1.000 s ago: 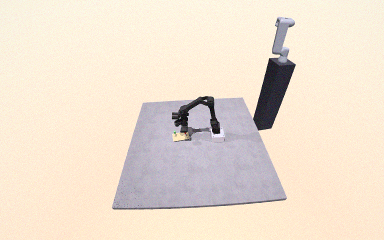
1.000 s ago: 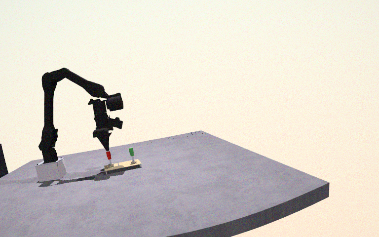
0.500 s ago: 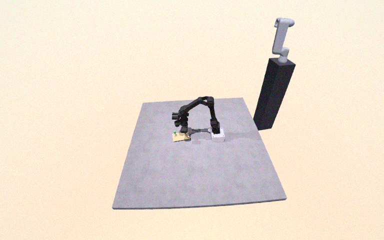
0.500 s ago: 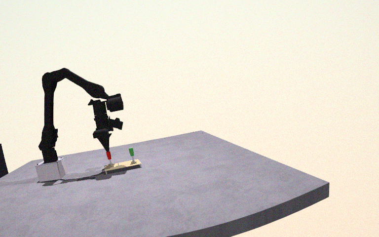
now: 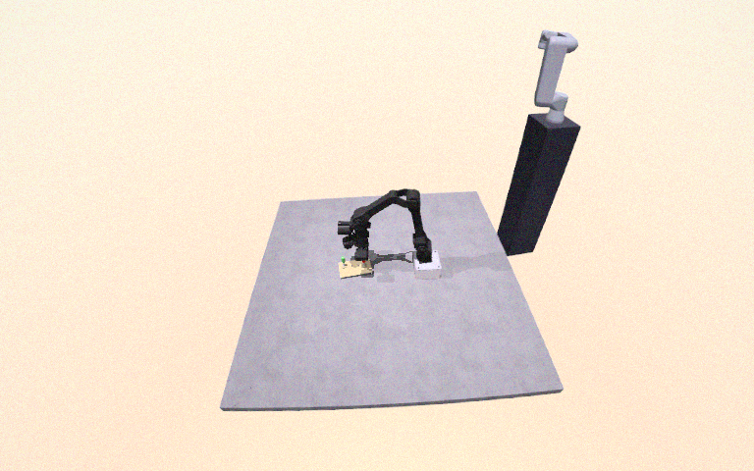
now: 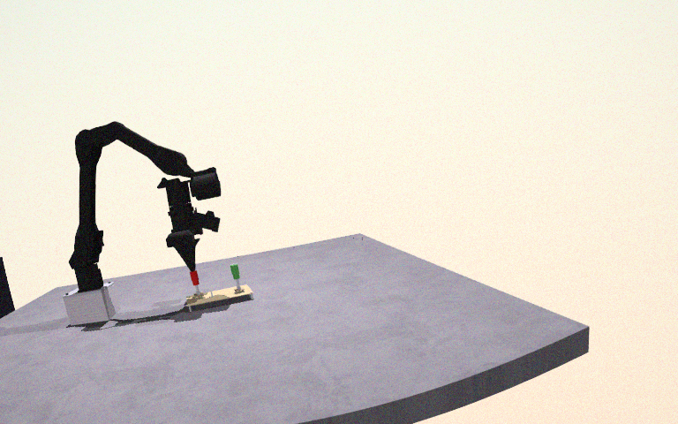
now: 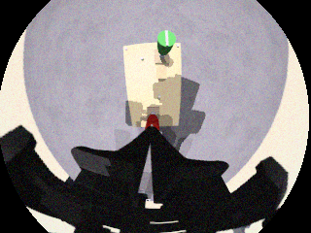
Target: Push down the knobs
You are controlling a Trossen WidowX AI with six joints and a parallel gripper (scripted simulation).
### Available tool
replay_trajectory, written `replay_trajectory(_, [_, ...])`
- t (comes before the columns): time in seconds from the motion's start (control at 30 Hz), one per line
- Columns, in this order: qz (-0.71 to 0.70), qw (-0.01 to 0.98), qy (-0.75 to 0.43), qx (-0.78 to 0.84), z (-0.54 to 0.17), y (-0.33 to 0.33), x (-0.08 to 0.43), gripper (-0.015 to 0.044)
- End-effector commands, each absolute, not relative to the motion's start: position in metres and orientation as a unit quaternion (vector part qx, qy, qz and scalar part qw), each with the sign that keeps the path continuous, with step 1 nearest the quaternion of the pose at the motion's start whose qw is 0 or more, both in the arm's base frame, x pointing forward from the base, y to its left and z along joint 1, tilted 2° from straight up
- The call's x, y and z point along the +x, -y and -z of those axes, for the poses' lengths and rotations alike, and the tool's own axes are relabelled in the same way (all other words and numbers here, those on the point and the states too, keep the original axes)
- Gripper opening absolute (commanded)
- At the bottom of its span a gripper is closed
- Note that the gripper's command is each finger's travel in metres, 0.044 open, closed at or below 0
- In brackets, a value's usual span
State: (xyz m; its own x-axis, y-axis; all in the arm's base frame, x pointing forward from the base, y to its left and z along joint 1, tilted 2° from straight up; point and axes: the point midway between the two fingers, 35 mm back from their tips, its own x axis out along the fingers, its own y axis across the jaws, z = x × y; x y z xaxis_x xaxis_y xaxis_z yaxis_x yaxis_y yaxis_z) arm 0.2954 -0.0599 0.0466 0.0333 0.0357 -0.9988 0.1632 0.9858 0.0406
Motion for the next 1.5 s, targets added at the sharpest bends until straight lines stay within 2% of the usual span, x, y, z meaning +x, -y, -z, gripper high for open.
replay_trajectory(0.0, [0.045, 0.715, -0.695, 0.069, -0.043, 0.060, 0.295, 0.0000])
replay_trajectory(1.47, [0.045, 0.715, -0.695, 0.069, -0.028, 0.060, 0.296, 0.0000])
